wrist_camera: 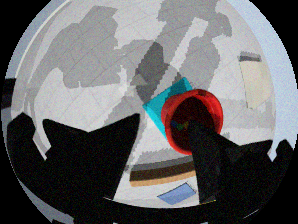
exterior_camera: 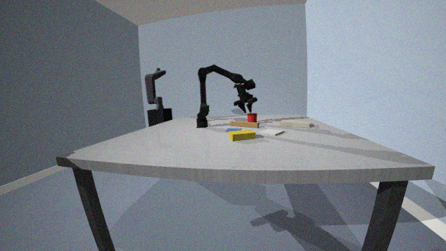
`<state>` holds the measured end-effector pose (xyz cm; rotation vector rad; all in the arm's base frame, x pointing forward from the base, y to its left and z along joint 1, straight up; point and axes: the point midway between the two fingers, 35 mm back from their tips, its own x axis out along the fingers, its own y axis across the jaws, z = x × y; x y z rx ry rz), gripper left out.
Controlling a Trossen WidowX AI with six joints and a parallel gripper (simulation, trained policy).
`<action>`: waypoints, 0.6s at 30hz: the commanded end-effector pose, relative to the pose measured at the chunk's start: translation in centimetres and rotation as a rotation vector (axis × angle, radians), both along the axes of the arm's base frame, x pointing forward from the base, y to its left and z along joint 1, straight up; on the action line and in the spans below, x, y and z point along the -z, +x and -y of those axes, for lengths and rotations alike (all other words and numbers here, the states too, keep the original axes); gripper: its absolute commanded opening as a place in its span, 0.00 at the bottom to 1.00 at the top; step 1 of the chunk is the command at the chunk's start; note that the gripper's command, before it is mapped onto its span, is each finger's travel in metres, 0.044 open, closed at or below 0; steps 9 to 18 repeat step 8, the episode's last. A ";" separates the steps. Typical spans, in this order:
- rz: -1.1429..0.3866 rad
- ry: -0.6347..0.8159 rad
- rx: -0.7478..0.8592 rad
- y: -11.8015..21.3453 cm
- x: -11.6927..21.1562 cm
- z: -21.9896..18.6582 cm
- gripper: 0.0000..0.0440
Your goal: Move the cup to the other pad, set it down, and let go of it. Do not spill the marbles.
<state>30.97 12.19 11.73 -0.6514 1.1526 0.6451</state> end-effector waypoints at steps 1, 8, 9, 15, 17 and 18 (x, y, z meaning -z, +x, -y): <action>0.019 0.019 0.005 0.0 -1.0 -0.1 0.56; 0.069 0.042 0.014 0.3 -3.3 0.1 0.83; 0.069 0.042 0.014 0.3 -3.3 0.1 0.83; 0.069 0.042 0.014 0.3 -3.3 0.1 0.83; 0.069 0.042 0.014 0.3 -3.3 0.1 0.83; 0.069 0.042 0.014 0.3 -3.3 0.1 0.83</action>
